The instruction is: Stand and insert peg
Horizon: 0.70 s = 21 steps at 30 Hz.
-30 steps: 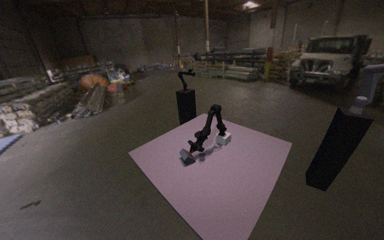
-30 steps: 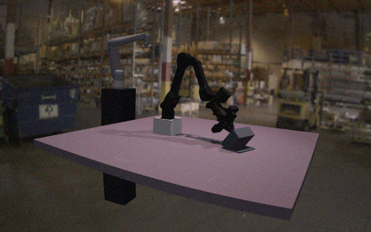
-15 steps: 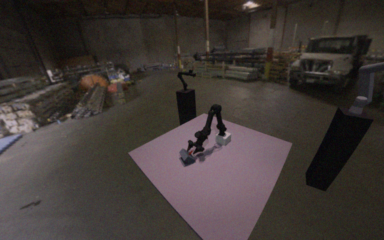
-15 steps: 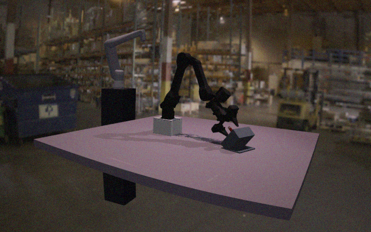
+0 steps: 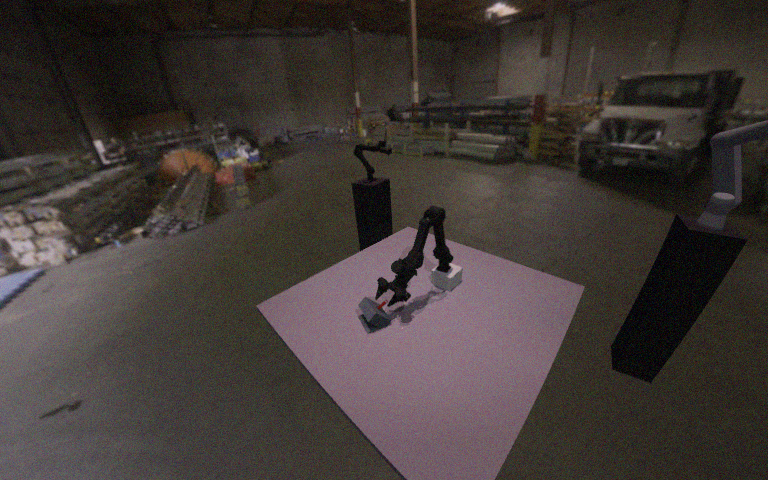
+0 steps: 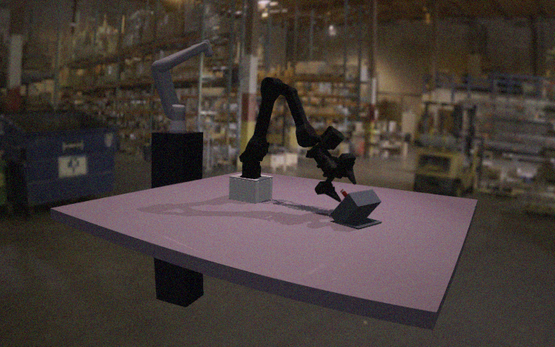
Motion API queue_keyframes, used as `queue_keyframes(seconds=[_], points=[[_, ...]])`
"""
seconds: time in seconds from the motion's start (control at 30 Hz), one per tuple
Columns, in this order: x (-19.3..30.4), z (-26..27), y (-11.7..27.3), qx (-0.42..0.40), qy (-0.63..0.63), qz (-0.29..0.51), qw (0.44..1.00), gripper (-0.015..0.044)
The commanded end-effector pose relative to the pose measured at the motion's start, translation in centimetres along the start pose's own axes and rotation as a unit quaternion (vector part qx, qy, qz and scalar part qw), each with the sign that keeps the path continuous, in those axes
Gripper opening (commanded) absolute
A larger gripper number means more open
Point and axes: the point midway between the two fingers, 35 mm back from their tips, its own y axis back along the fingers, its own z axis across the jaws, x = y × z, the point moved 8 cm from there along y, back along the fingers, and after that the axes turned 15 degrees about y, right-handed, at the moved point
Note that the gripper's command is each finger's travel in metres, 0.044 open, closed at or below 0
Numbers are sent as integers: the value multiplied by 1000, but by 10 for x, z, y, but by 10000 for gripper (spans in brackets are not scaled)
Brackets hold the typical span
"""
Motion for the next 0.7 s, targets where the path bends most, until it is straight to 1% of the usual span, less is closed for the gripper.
queue_keyframes(seconds=[0.0, 0.67], points=[[0, 1, 4, -3, 0, 1, 1000, 440], [-1, -2, 25, -3, 0, 0, 1000, 440]])
